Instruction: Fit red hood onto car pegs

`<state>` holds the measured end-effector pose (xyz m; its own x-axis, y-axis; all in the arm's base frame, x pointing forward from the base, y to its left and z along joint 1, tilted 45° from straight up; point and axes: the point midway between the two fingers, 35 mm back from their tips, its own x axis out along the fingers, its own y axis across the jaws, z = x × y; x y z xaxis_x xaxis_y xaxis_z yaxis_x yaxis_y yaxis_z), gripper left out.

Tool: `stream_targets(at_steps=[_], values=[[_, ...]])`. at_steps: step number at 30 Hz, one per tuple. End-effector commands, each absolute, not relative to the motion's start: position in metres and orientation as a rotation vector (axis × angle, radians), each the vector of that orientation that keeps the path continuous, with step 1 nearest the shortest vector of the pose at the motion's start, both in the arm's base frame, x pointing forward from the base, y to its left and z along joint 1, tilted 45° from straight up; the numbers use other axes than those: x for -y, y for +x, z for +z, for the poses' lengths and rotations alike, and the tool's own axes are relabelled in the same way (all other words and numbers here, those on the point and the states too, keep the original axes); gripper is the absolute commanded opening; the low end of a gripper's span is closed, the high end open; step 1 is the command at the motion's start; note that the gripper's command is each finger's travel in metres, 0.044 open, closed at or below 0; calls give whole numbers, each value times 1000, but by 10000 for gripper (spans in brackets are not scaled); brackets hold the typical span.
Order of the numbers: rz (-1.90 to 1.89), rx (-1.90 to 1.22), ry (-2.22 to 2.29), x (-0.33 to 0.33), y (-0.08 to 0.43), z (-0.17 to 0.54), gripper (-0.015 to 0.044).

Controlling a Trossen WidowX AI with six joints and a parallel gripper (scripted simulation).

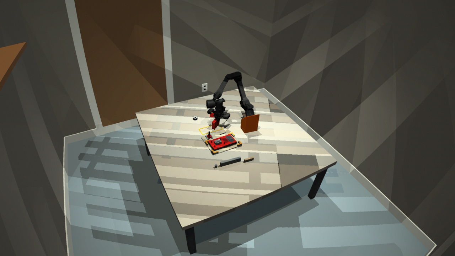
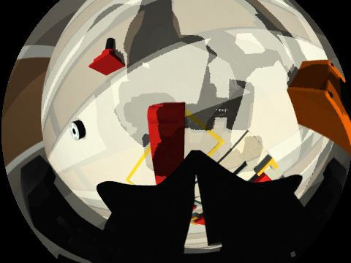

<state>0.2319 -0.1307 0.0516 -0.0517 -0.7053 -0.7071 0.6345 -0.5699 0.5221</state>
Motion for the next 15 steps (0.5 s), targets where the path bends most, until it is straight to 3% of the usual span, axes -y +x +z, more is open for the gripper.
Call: stream_targets(at_steps=[1,15], values=[[-1785,85,1250,134,235,54,0],[-1784,86,1251,140,242,59,0]])
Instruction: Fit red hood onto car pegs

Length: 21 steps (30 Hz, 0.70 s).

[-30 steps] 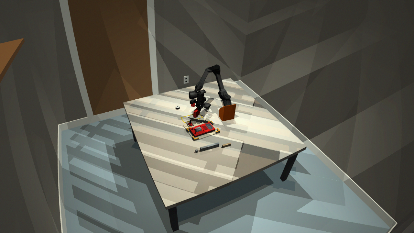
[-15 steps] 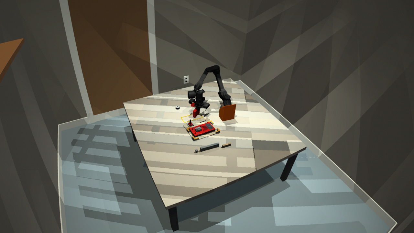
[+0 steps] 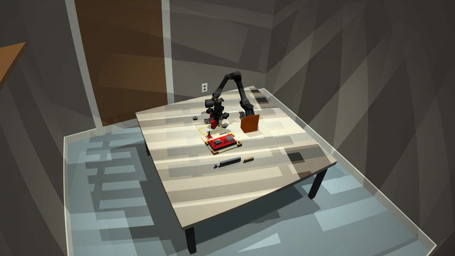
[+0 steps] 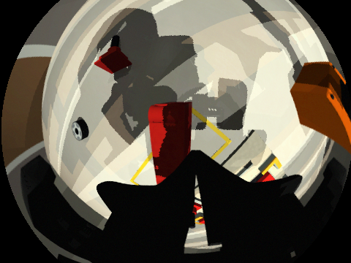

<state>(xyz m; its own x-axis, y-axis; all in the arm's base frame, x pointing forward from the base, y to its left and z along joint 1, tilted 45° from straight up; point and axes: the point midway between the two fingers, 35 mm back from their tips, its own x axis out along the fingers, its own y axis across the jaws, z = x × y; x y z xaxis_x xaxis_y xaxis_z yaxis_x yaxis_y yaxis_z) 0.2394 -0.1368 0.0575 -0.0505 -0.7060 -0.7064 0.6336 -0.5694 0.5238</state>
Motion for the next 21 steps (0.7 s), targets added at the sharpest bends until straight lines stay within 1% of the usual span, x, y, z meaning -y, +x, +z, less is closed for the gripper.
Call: stream_targets(at_steps=[1,21], values=[[-1784,86,1251,140,242,59,0],[-1784,87,1251,149,251,67,0]])
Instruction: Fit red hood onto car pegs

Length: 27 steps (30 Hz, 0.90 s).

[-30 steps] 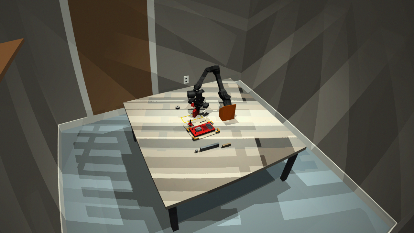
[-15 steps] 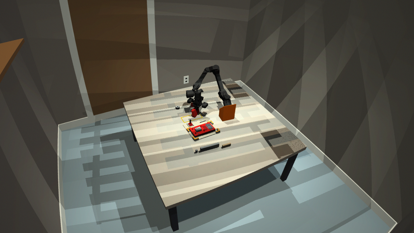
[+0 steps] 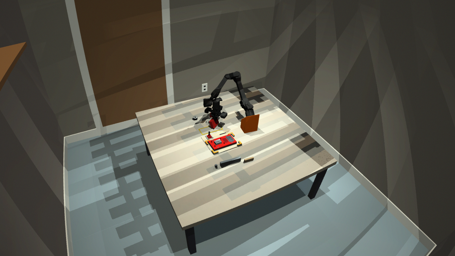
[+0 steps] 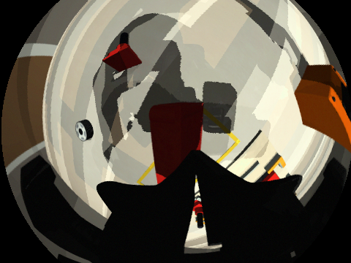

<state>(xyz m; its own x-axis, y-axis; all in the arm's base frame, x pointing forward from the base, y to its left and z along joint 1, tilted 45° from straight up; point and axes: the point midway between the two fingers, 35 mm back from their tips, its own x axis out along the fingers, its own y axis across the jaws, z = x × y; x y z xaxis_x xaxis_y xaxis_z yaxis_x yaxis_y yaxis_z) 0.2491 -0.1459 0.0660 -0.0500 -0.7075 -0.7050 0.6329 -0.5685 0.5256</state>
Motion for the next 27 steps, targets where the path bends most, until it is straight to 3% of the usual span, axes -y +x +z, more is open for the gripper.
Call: stream_targets(at_steps=[1,11,27], values=[[-1784,87,1251,149,251,68,0],[-1783,88,1251,152,256,72,0],[-1784,86,1251,93,258,126,0]])
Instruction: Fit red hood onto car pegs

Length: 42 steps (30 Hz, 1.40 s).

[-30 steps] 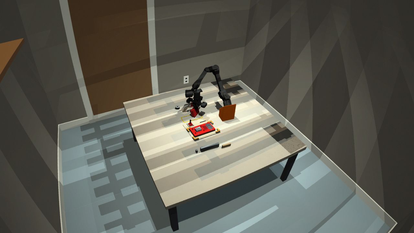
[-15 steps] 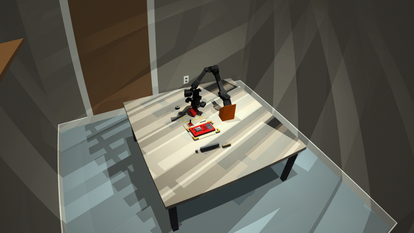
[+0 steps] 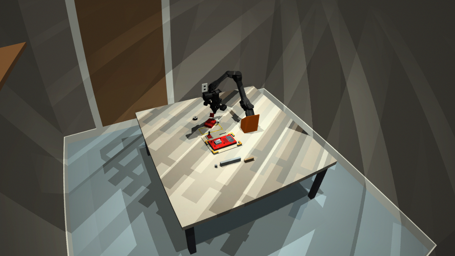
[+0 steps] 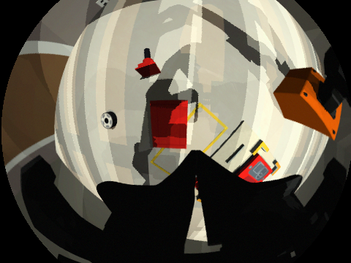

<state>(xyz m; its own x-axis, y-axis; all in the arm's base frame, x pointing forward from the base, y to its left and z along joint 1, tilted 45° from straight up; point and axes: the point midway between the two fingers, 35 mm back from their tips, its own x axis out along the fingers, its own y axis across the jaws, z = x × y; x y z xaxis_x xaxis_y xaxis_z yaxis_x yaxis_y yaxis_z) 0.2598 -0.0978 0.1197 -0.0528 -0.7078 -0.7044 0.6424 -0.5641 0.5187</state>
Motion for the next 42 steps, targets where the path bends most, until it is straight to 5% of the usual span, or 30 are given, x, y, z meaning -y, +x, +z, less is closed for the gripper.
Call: stream_targets(at_steps=[1,22,38,42], values=[[-1784,86,1251,93,258,126,0],[-1783,81,1243,96,259,122,0],[-1583,-539,699,109,266,118,420],[-1502,-691,545,113,268,118,440]])
